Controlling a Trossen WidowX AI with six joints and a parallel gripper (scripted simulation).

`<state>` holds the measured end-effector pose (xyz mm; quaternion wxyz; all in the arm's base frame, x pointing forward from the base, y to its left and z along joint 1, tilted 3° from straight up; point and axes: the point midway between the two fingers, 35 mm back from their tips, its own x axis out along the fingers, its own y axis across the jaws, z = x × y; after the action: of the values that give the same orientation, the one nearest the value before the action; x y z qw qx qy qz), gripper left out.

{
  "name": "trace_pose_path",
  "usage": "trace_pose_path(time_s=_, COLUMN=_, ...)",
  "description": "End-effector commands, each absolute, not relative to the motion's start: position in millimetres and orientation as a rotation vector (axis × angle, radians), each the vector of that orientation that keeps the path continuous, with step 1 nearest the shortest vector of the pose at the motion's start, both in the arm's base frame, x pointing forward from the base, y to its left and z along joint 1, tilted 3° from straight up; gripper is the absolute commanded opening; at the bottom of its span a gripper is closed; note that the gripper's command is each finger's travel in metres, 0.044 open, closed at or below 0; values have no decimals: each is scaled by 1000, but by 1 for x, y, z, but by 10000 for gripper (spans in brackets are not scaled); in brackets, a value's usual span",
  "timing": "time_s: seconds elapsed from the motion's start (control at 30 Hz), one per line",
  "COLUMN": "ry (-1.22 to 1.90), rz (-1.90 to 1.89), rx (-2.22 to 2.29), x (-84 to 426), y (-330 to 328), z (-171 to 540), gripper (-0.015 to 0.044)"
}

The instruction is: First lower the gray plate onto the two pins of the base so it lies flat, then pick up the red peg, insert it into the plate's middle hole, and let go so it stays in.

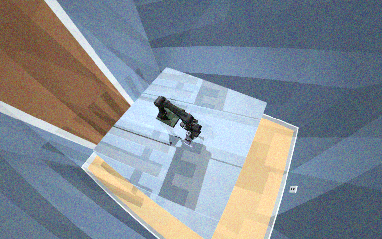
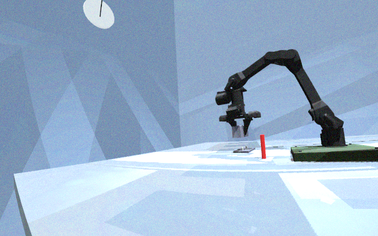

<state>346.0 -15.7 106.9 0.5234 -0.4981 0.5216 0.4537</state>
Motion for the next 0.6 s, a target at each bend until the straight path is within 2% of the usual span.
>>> trace_pose_path(time_s=0.0, ry=1239, rz=1101, rx=-1207, x=345, y=-27, z=102, gripper=0)
trace_pose_path(time_s=0.57, ry=1228, rz=1121, rx=-1230, x=342, y=-46, z=92, gripper=0)
